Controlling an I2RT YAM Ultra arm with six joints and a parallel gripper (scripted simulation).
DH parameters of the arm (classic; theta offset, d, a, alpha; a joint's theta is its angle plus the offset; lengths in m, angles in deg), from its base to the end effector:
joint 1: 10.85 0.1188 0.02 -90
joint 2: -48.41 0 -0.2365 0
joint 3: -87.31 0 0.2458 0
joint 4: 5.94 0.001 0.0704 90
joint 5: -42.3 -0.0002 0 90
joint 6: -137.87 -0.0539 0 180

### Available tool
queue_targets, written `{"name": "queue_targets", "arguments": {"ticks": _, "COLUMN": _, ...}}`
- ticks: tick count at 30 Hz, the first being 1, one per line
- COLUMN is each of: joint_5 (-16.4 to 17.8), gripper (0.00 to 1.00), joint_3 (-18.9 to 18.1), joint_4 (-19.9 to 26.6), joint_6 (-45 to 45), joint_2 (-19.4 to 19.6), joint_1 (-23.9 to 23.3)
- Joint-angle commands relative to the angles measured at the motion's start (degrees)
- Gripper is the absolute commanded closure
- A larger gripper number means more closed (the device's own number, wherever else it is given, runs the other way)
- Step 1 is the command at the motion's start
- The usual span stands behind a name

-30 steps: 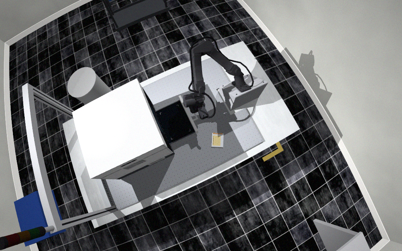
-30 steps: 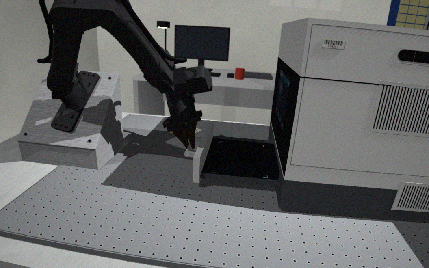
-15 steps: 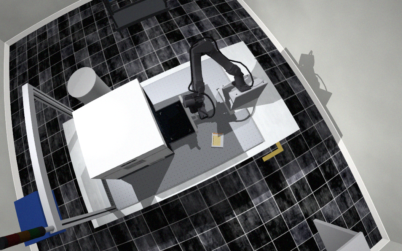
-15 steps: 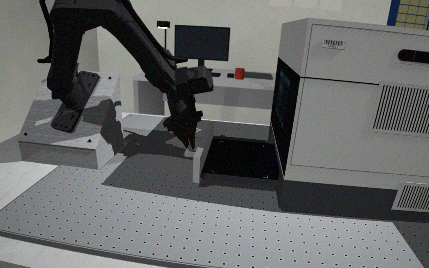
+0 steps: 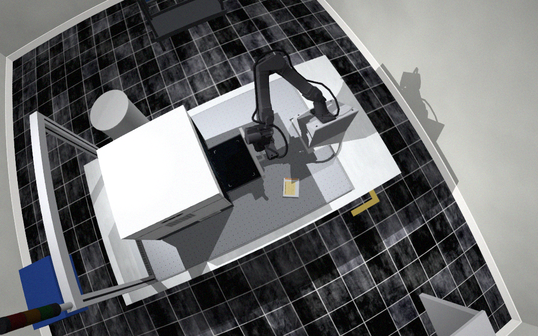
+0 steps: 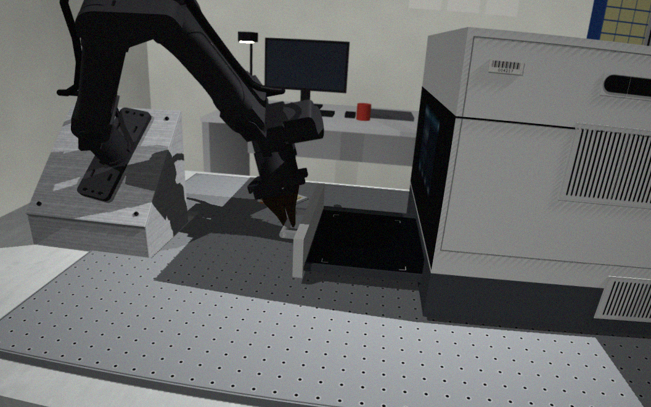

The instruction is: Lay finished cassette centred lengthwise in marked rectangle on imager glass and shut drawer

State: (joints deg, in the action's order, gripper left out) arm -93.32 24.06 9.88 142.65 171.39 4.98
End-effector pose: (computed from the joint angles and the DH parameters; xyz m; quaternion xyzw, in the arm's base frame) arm 0.2983 0.0456 0.0002 0.7241 -0.5606 0.3706 0.1550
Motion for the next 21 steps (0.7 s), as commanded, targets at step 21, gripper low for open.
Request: {"name": "queue_targets", "arguments": {"ticks": 21, "joint_5": 0.05, "gripper": 0.65, "joint_3": -0.36, "joint_4": 0.98, "joint_6": -0.60, "joint_2": -0.25, "joint_1": 0.57}}
